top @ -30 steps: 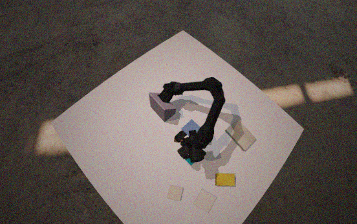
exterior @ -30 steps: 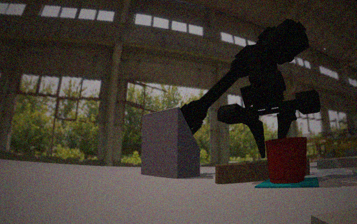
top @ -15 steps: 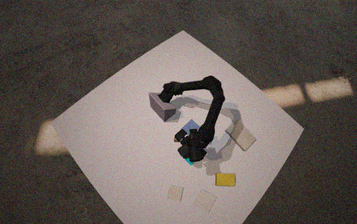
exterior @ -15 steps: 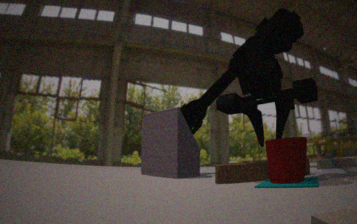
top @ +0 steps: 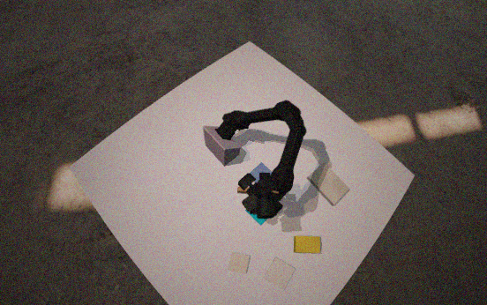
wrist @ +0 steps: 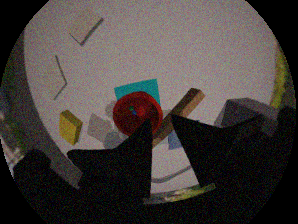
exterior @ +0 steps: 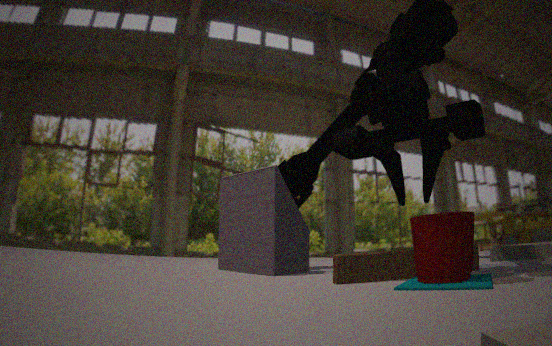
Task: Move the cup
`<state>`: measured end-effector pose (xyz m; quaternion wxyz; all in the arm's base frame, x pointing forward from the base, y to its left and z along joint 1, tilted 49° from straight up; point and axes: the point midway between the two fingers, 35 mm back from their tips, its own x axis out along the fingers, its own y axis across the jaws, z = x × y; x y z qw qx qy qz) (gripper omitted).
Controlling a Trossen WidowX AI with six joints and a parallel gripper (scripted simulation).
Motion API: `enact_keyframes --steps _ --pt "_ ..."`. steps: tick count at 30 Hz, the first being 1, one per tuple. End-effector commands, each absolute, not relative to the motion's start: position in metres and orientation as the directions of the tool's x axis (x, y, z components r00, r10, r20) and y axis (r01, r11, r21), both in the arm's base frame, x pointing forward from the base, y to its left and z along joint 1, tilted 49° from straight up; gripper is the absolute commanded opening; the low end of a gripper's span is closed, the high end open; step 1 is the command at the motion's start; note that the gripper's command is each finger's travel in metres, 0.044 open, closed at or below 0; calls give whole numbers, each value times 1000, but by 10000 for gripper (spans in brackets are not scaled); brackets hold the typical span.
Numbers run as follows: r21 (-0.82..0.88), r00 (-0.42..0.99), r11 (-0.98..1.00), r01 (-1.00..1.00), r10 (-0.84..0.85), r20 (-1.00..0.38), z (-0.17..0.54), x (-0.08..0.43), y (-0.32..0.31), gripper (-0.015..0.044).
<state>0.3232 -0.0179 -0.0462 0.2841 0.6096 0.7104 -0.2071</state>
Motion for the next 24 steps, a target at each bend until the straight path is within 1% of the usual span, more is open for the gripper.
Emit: enact_keyframes --steps 1,12,24 --pt "52 -95 171 984 749 -656 -46 323 -18 154" --pt "53 -95 171 984 748 -657 -42 325 -23 440" --pt "58 -92 173 983 744 -662 -10 329 -59 440"
